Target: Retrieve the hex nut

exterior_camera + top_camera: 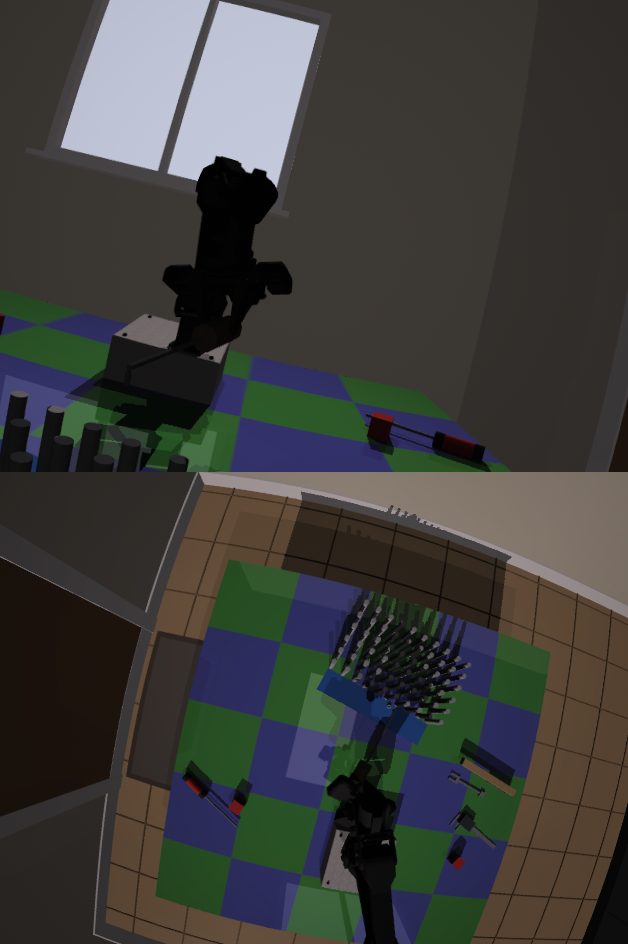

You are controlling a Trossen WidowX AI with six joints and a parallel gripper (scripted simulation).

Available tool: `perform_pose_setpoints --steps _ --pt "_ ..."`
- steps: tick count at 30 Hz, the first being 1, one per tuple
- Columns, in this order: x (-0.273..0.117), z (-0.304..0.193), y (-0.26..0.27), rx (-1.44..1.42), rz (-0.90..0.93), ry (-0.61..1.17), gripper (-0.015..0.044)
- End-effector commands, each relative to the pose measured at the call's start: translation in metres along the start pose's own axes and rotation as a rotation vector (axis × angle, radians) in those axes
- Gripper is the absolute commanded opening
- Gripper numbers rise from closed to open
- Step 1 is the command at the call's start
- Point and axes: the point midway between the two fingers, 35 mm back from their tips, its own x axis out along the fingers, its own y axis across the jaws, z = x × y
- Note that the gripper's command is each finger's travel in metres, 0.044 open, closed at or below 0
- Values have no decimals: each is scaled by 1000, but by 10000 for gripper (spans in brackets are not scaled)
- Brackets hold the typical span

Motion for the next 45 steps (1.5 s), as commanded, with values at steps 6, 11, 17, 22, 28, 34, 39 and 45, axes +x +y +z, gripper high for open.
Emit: perform_pose_setpoints --steps 6,11,17,22,28,34,39,45 --pt "-5 -11 -36 56 25 -20 0" --pt "-6 -13 -57 82 42 -30 0" --pt "-6 -13 -83 112 62 -36 0" --pt "-4 -10 -106 141 77 -44 0" --pt "-2 -3 -134 169 95 -46 0" --pt "0 7 -162 191 110 -40 0" --pt "2 19 -185 202 120 -27 0" --pt "3 36 -213 212 127 -6 0"
